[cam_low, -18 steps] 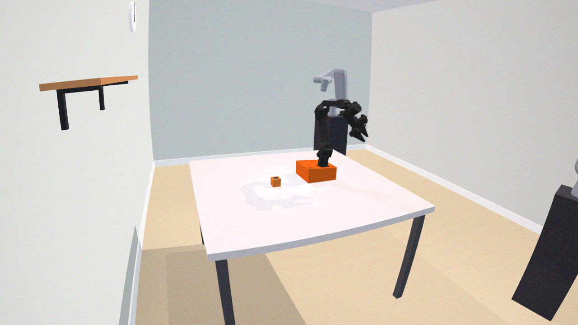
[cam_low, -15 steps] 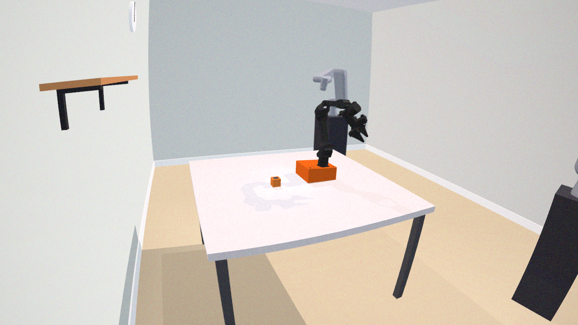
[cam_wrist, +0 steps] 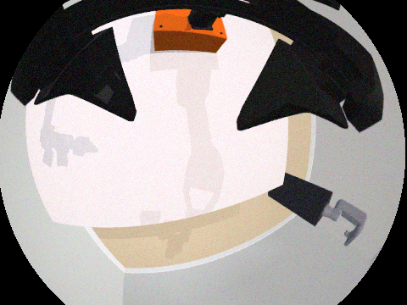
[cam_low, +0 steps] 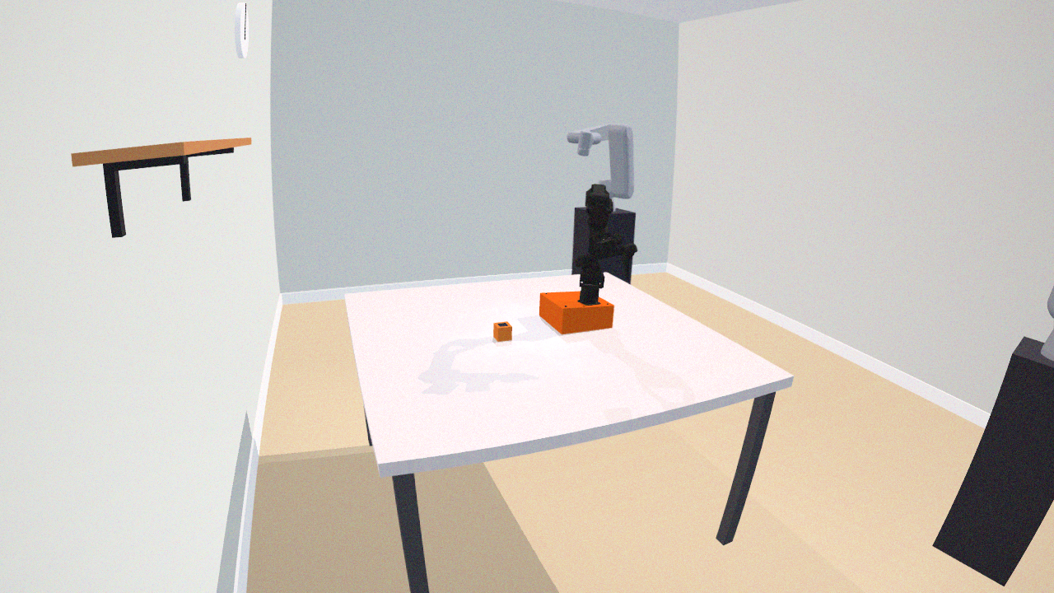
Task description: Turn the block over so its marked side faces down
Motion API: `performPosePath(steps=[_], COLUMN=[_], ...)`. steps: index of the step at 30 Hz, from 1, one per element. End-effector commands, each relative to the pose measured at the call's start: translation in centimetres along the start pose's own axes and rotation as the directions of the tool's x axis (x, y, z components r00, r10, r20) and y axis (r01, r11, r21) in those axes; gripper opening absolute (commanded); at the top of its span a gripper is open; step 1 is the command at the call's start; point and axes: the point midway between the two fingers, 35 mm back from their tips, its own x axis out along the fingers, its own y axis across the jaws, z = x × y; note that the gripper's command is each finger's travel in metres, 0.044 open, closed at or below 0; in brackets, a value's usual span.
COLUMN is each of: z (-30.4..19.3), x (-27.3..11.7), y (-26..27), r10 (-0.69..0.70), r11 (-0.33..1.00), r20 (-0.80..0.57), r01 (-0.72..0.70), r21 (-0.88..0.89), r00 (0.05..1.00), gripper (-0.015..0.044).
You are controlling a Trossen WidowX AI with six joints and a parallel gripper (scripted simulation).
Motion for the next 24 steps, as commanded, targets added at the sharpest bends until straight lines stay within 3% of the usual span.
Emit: performPosePath(steps=[1,7,13,20,24], z=[-1.2,-5.0,-11.2,-20.8,-22.9], x=[0.5,0.0,-1.1,-2.8,-3.3], y=[-7.3,-16.8,-24.7,-31.0,-31.7], r10=[-0.119,-0.232,-0.278,-0.25,-0.239], r11=[0.965,0.813,0.571,0.233,0.18], r20=[-0.051,-0.155,-0.281,-0.42,-0.439], r01=[0.127,0.278,0.393,0.475,0.484], r21=[0.228,0.511,0.721,0.848,0.856], r00=[0.992,0.96,0.919,0.872,0.866], gripper=[0.044,0.044,0.044,0.044,0.044])
